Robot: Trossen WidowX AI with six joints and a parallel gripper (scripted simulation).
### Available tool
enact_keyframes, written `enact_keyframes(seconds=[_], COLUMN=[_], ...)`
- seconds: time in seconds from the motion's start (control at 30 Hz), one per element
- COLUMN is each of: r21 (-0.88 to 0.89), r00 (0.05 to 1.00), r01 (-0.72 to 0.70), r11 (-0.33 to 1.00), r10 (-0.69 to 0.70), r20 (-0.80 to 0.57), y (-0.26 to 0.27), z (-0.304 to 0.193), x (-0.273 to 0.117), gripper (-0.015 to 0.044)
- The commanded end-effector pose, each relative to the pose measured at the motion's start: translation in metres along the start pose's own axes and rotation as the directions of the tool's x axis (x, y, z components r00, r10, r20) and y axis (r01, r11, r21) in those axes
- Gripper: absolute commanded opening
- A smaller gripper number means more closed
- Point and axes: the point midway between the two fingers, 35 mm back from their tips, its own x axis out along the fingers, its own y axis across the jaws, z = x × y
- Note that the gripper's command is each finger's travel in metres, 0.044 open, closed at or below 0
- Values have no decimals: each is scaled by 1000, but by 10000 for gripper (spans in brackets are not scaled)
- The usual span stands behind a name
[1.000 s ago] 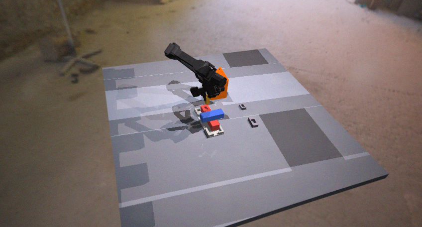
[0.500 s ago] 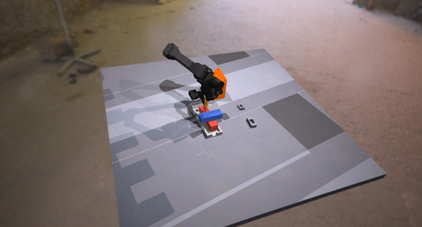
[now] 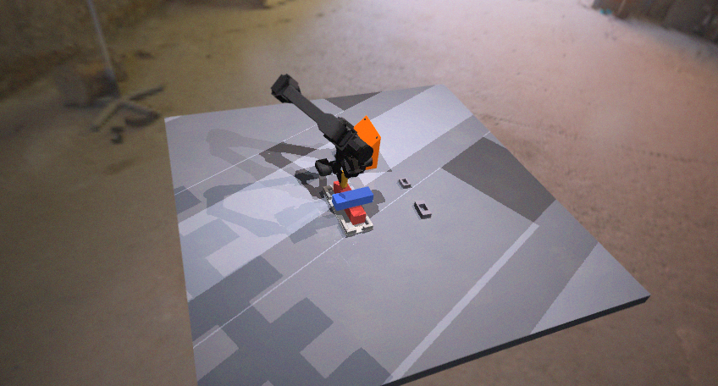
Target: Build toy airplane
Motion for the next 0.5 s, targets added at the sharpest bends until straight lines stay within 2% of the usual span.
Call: enact_keyframes(seconds=[0.0,0.03,0.17,0.23,0.33,0.47], r21=[-4,0,0,0,0,0], r00=[1000,1000,1000,1000,1000,1000], r01=[3,0,0,0,0,0], r11=[1000,1000,1000,1000,1000,1000], r10=[-3,0,0,0,0,0], r20=[-3,0,0,0,0,0], y=[0,0,0,0,0,0], z=[-2,0,0,0,0,0], x=[3,0,0,0,0,0], gripper=[67,79,52,0,0,105])
